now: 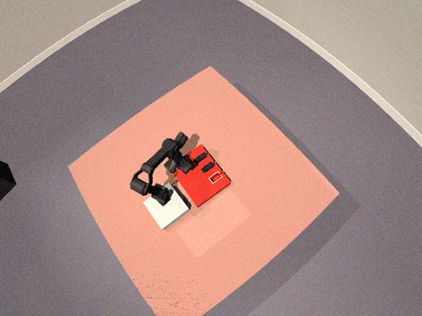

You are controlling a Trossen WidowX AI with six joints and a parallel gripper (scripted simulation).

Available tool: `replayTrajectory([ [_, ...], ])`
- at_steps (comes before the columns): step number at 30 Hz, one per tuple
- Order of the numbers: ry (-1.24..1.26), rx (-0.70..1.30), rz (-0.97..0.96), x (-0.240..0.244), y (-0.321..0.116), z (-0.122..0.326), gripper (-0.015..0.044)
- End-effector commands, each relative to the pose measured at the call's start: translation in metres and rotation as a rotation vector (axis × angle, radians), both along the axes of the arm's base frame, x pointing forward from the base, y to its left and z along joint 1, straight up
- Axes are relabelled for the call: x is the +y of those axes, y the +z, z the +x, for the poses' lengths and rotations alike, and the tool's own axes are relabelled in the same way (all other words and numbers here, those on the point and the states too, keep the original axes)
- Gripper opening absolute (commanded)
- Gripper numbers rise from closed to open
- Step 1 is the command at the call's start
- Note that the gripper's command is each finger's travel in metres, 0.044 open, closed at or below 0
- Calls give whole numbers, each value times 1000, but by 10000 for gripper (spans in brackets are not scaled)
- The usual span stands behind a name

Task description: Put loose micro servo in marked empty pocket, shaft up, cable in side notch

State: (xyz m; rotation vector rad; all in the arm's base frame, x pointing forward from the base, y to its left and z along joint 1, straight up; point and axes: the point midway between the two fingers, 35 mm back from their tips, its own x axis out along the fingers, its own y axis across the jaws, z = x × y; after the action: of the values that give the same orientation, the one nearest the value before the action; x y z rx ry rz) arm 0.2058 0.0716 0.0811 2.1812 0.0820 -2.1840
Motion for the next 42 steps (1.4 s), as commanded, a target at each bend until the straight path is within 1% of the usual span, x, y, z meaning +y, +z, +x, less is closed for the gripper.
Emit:
replayTrajectory([
  [1, 4, -21, 10, -1, 13, -2, 0],
  [12, 4, -20, 10, -3, 14, -3, 0],
  [21, 4, -23, 10, -6, 14, 28, 0],
  [26, -14, -23, 10, -6, 14, 31, 0],
  [29, -83, -23, 11, -8, 14, 31, 0],
  [42, -533, -21, 14, -21, 14, 33, 0],
])
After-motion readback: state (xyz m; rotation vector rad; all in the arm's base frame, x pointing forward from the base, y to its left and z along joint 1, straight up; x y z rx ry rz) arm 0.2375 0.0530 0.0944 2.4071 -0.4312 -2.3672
